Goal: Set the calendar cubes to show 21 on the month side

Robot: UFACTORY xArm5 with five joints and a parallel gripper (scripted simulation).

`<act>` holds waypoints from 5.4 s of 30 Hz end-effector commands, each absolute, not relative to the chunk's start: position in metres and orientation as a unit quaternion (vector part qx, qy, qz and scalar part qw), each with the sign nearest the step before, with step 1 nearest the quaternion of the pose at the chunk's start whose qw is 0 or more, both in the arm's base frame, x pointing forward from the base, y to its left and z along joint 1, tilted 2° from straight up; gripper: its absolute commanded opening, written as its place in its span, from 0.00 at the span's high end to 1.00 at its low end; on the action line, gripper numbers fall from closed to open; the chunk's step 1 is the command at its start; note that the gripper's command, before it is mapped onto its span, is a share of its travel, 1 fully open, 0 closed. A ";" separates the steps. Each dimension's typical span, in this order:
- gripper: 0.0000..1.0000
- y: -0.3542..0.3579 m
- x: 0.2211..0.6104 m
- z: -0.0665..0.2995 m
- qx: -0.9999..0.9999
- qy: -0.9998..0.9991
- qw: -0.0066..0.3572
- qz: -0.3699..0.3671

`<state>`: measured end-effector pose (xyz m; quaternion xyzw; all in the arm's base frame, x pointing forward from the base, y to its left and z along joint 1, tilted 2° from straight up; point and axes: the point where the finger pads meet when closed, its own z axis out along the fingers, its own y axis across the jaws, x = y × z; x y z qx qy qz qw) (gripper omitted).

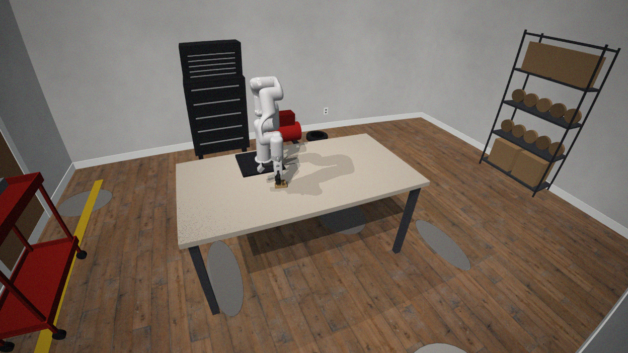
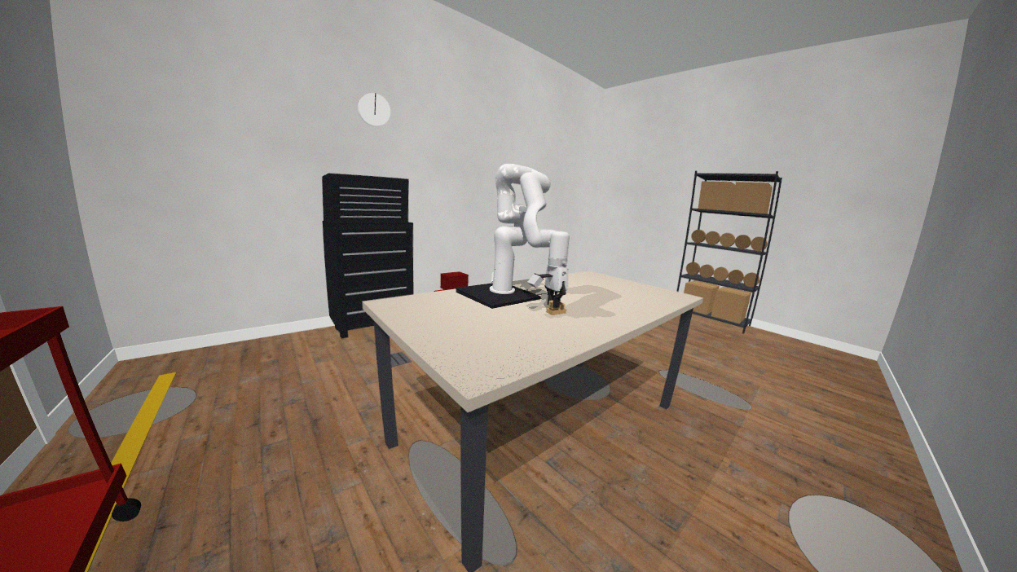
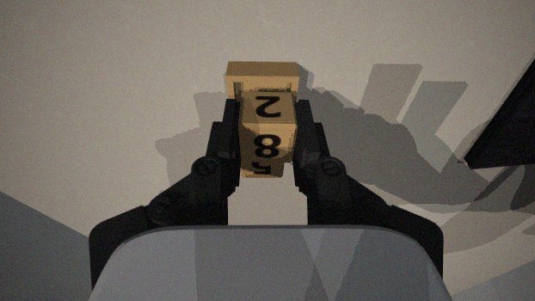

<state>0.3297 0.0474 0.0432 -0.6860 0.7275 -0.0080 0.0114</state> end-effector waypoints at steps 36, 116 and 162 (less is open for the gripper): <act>0.73 0.048 0.331 0.044 -0.686 0.727 0.013 -0.009; 0.73 0.048 0.331 0.034 -0.686 0.727 0.013 -0.009; 0.61 0.048 0.331 0.034 -0.686 0.727 0.013 -0.009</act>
